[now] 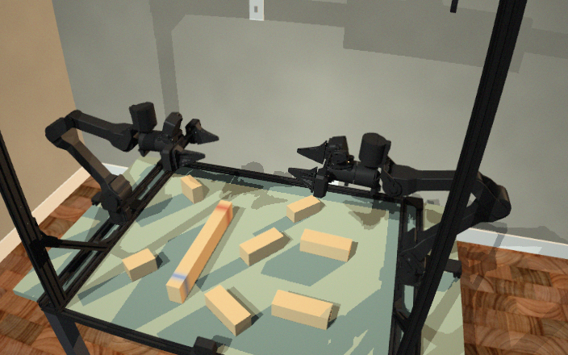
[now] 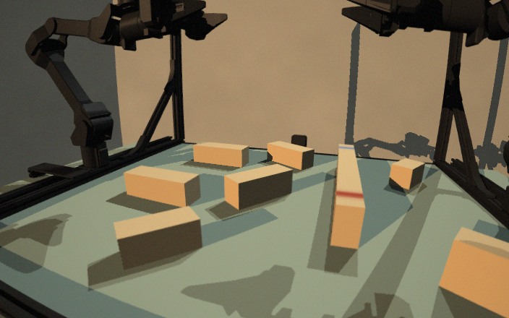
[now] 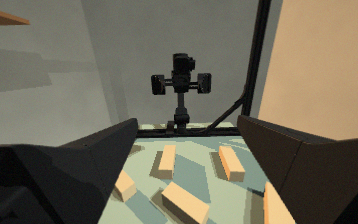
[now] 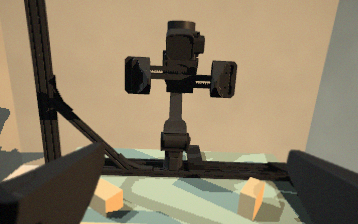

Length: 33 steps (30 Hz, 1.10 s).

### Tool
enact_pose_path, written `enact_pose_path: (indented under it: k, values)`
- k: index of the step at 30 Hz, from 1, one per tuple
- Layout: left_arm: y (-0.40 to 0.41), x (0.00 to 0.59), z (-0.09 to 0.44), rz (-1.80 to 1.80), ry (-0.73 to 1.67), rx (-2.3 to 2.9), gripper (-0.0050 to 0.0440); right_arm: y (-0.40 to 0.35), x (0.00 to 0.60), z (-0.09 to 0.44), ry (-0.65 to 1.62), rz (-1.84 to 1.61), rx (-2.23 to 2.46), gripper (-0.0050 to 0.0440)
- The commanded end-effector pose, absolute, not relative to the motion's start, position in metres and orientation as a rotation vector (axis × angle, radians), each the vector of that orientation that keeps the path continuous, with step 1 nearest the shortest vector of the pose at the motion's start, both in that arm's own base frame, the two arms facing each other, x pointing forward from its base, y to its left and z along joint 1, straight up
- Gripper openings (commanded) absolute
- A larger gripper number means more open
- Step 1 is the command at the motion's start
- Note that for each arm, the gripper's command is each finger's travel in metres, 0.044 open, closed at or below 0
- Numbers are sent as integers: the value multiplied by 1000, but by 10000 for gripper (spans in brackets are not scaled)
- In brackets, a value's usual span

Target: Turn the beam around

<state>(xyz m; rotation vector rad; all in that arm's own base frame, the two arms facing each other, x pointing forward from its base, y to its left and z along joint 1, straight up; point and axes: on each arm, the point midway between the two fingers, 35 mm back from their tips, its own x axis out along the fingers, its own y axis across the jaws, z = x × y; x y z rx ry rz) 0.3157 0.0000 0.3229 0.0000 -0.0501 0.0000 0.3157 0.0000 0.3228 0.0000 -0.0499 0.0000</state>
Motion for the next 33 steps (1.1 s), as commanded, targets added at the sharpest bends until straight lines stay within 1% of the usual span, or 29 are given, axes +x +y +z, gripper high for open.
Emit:
enact_pose_path:
  k: [1, 17, 18, 19, 32, 33]
  values:
    - [0, 316, 323, 0, -50, 0, 440, 0, 316, 323, -50, 0, 0, 440]
    - [0, 316, 323, 0, -50, 0, 440, 0, 316, 323, -50, 0, 0, 440]
    - [0, 316, 322, 0, -44, 5, 416, 0, 316, 322, -44, 0, 0, 440]
    - [0, 319, 319, 0, -27, 22, 410, 0, 317, 319, -27, 0, 1, 440]
    - [-2, 356, 245, -99, 407, 444, 410, 0, 313, 239, 415, -4, 17, 440]
    - [-2, 356, 245, -99, 407, 444, 410, 0, 313, 239, 415, -4, 17, 440]
